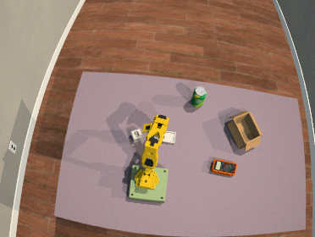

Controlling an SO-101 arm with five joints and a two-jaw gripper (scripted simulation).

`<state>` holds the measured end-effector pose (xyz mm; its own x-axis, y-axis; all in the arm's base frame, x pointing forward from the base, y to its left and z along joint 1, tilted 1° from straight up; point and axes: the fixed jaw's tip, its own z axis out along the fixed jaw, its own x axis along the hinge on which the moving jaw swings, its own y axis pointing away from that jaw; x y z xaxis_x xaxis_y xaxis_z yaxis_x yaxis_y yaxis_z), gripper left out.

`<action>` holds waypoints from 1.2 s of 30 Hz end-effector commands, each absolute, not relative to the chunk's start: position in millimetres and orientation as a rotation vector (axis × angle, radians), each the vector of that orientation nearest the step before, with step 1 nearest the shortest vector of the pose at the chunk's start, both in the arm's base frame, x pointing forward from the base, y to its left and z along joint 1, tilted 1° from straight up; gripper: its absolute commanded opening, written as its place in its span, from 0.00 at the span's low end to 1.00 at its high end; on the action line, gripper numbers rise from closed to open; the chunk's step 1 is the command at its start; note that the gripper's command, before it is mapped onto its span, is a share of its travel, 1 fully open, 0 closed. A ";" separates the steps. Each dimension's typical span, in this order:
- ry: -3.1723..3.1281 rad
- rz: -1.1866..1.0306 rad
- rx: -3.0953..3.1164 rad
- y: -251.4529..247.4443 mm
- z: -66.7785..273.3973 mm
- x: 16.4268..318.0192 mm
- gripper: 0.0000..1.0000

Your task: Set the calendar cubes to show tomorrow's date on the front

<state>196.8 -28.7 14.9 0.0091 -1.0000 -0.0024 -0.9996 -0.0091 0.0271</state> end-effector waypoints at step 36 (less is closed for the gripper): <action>-2.225 0.020 2.232 -25.9 25.3 205.9 0.00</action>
